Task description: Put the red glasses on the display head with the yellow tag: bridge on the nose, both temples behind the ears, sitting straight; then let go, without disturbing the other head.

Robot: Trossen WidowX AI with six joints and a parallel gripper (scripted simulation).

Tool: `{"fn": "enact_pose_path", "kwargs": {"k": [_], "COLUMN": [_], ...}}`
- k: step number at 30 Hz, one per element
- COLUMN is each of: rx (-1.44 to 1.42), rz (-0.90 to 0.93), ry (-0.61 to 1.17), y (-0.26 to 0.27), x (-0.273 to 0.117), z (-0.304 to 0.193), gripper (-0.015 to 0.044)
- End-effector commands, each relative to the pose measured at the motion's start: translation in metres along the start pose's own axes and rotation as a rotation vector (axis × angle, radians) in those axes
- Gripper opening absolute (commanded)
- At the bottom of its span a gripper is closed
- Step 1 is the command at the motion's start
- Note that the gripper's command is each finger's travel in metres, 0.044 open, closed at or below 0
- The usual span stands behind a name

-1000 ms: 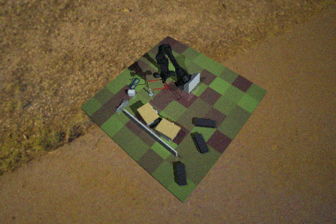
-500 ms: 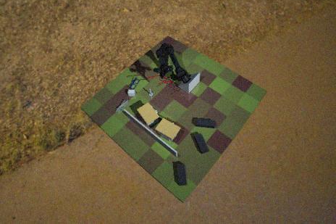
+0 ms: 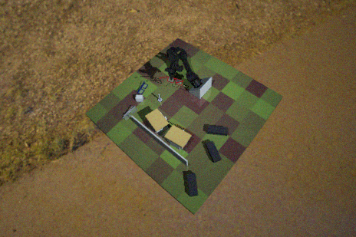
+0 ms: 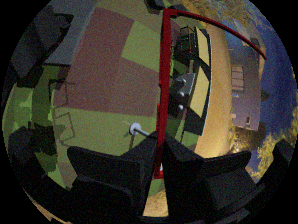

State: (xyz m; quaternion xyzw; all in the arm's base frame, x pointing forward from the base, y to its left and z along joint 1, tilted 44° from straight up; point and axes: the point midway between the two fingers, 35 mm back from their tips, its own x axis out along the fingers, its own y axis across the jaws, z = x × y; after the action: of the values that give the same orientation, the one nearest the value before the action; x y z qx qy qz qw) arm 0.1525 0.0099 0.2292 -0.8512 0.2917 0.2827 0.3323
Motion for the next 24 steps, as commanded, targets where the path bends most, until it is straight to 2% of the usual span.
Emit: {"fn": "enact_pose_path", "kwargs": {"k": [1,24], "rx": [-0.101,-0.068], "rz": [-0.038,-0.03], "ry": [0.008,0.003], "y": [0.0102,0.0069], "x": [-0.0036,-0.0035], "z": [-0.0056,-0.0046], "gripper": [0.0,0.0]}}
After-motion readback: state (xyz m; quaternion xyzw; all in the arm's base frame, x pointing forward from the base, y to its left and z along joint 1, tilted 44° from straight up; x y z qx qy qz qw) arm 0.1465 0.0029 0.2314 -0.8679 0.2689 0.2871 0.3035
